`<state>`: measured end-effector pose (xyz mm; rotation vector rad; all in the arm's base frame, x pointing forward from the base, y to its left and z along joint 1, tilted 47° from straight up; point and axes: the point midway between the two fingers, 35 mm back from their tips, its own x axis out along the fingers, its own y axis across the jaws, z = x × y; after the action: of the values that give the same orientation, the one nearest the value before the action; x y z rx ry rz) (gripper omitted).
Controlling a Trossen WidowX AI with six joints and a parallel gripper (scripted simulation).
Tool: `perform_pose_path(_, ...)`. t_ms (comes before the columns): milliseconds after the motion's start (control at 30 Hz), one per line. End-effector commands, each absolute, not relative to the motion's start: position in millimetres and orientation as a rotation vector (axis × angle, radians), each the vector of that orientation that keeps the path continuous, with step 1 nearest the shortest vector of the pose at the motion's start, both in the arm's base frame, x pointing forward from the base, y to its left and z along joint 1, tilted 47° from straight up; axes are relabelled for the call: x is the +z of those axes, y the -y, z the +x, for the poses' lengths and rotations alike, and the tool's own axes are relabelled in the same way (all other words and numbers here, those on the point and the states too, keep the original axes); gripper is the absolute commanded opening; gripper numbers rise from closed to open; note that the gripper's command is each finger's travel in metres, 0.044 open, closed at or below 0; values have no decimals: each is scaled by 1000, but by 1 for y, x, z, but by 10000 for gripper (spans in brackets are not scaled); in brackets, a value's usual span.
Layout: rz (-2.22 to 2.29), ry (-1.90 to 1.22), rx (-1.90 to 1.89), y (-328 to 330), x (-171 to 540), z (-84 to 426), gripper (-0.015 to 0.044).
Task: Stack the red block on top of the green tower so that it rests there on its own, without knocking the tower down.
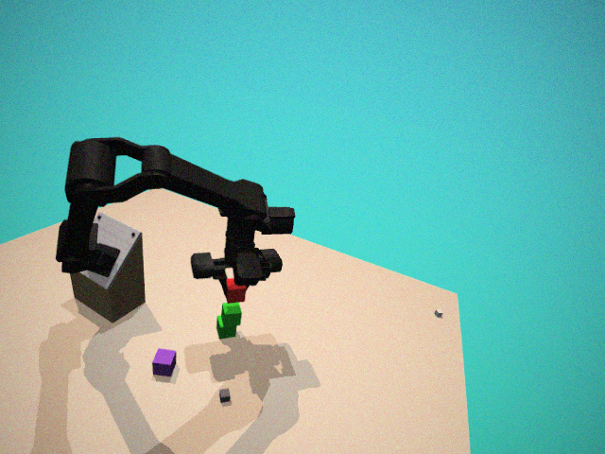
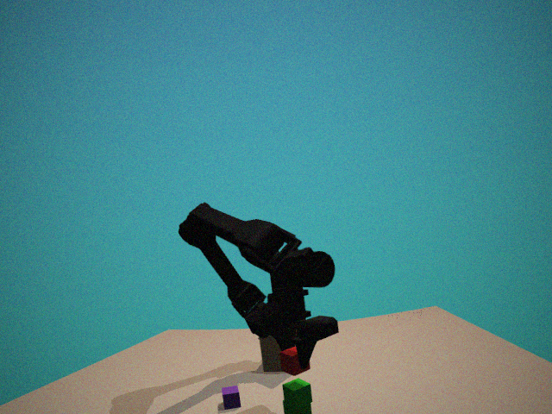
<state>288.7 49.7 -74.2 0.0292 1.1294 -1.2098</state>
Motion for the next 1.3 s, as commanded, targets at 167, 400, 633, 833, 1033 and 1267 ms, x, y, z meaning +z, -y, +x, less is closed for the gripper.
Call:
perform_pose_path(167, 20, -1131, -1214, -26, -94, 284, 0)
perform_pose_path(400, 20, -1131, -1214, -27, -94, 284, 0)
perform_pose_path(633, 20, -1131, -1214, -27, -94, 284, 0)
perform_pose_path(833, 20, -1131, -1214, -27, -94, 284, 0)
perform_pose_path(1033, 20, -1131, -1214, -26, -95, 284, 0)
perform_pose_path(1267, 20, -1131, -1214, -26, -95, 284, 0)
